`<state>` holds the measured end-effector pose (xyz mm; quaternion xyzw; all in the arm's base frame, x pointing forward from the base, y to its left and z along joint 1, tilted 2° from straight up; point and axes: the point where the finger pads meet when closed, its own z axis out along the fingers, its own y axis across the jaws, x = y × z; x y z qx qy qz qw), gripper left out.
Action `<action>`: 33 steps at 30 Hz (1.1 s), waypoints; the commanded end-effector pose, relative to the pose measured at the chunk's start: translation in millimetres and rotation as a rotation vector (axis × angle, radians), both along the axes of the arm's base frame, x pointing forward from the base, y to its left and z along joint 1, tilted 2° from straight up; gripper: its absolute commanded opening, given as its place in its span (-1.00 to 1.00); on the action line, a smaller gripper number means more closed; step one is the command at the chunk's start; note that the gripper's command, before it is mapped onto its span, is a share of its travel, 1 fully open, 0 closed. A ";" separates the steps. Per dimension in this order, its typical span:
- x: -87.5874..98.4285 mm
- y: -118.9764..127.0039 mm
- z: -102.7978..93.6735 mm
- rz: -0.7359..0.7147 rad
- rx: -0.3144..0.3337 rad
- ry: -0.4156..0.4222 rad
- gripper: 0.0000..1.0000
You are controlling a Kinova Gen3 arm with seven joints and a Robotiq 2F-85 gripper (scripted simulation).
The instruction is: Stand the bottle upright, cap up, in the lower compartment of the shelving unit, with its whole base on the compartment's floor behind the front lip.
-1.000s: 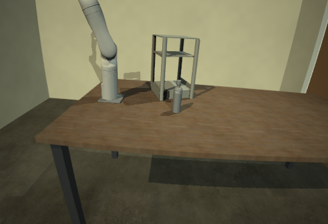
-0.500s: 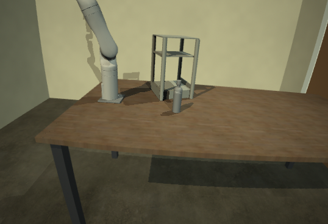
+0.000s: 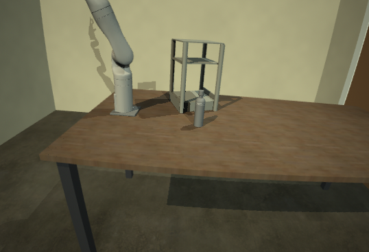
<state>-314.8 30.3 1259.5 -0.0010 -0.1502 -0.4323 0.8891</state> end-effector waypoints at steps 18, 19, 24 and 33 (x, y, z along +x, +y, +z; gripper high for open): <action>-109.7 -177.2 -41.7 0.264 0.231 -0.185 0.26; -112.6 -183.9 -44.0 0.273 0.239 -0.191 0.26; -129.8 -228.4 -59.9 0.333 0.296 -0.230 0.26; -149.8 -300.2 -89.3 0.429 0.388 -0.288 0.26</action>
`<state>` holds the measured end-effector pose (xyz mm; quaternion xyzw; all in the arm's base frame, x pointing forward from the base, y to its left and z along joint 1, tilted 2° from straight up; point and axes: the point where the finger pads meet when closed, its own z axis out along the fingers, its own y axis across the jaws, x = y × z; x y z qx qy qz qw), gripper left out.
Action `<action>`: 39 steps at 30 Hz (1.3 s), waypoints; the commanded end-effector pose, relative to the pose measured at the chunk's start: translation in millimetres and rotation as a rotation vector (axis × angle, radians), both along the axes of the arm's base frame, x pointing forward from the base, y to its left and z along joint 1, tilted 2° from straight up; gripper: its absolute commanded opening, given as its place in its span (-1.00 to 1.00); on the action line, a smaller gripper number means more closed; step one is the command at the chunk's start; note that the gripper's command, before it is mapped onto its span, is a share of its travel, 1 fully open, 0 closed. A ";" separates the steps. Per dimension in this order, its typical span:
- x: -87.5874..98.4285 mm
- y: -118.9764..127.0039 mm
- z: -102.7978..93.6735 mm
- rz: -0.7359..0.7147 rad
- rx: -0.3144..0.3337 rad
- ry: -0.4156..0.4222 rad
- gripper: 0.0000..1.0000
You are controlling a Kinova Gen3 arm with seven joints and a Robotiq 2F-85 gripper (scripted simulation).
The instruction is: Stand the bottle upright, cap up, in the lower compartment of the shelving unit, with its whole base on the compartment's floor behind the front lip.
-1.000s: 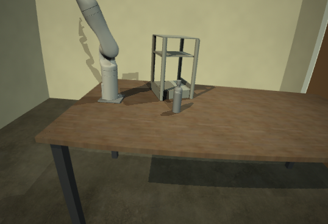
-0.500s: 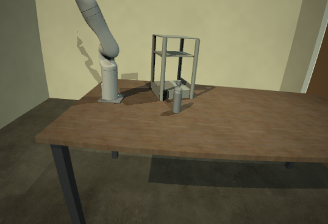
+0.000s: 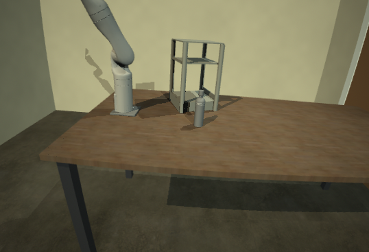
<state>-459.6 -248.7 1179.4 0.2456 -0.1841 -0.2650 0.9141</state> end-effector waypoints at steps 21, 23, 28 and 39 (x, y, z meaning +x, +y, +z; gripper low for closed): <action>-13.9 -197.5 -99.7 0.281 0.249 -0.145 0.26; -10.3 -214.2 -108.8 0.308 0.270 -0.155 0.26; -2.8 -254.3 -134.2 0.369 0.326 -0.181 0.26; 21.9 -331.7 -189.3 0.496 0.442 -0.229 0.26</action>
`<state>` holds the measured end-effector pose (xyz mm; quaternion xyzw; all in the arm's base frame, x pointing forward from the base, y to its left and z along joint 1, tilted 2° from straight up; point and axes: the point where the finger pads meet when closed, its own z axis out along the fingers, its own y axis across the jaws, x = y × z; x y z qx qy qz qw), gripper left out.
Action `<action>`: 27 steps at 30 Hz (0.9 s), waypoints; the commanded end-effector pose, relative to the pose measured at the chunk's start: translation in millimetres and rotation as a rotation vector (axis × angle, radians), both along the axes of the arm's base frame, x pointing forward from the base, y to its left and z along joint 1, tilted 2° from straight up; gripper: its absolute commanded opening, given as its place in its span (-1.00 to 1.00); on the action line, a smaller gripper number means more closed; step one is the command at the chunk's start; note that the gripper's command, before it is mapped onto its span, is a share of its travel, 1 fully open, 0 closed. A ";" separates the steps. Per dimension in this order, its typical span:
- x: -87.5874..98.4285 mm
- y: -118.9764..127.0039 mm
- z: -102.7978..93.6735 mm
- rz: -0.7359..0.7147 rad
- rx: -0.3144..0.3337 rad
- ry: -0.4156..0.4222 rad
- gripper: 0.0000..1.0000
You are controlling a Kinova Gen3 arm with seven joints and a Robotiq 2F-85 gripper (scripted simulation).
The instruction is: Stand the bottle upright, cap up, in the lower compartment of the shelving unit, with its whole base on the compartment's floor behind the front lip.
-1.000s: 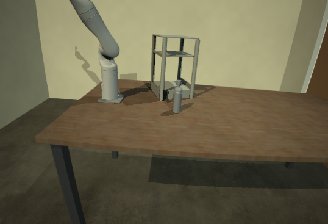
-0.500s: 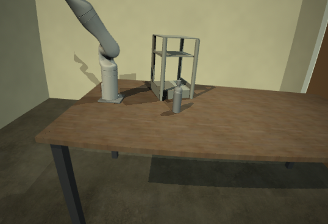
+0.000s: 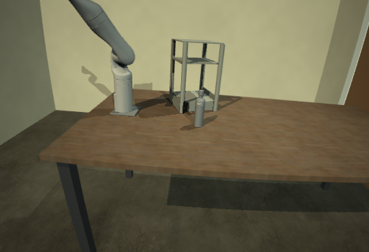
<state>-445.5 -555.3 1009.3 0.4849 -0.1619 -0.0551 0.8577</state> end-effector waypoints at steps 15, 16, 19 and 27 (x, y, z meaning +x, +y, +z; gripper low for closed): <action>58.6 -117.9 -100.9 0.213 0.194 -0.073 0.26; 62.9 -123.4 -106.1 0.225 0.204 -0.076 0.26; 76.2 -140.6 -123.6 0.262 0.236 -0.087 0.26; 118.9 -181.4 -168.0 0.366 0.319 -0.112 0.26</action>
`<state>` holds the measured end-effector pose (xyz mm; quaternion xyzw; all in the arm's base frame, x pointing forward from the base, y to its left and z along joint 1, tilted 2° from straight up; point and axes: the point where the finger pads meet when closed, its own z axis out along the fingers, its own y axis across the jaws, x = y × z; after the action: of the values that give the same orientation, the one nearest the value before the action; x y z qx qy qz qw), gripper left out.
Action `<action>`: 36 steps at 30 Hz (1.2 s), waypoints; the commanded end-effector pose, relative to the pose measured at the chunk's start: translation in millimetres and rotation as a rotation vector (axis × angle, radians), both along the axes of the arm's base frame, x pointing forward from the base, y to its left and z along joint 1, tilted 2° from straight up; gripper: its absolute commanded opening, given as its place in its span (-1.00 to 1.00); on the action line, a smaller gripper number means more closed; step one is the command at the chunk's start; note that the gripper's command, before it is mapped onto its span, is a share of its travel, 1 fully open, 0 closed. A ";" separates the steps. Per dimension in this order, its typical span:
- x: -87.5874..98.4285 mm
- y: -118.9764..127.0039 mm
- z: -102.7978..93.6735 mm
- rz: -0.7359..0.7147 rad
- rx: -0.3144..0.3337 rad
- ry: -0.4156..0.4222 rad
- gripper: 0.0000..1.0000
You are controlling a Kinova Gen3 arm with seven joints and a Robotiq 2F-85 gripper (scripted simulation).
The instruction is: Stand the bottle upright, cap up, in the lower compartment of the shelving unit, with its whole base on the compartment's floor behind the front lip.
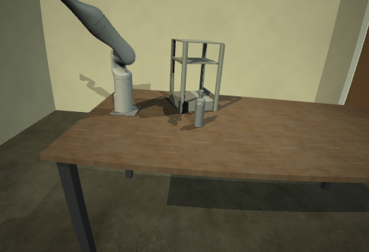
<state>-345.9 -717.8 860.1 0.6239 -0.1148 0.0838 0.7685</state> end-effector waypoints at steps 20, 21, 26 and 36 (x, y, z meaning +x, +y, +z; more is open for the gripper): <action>126.7 -86.1 -122.1 0.278 0.221 -0.063 0.26; 145.1 -93.4 -138.4 0.316 0.251 -0.069 0.26; 178.9 -104.3 -167.5 0.384 0.305 -0.080 0.26; 246.4 -116.8 -222.5 0.516 0.410 -0.097 0.26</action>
<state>-119.1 -829.9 649.7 0.7685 -0.0064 0.2656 0.5820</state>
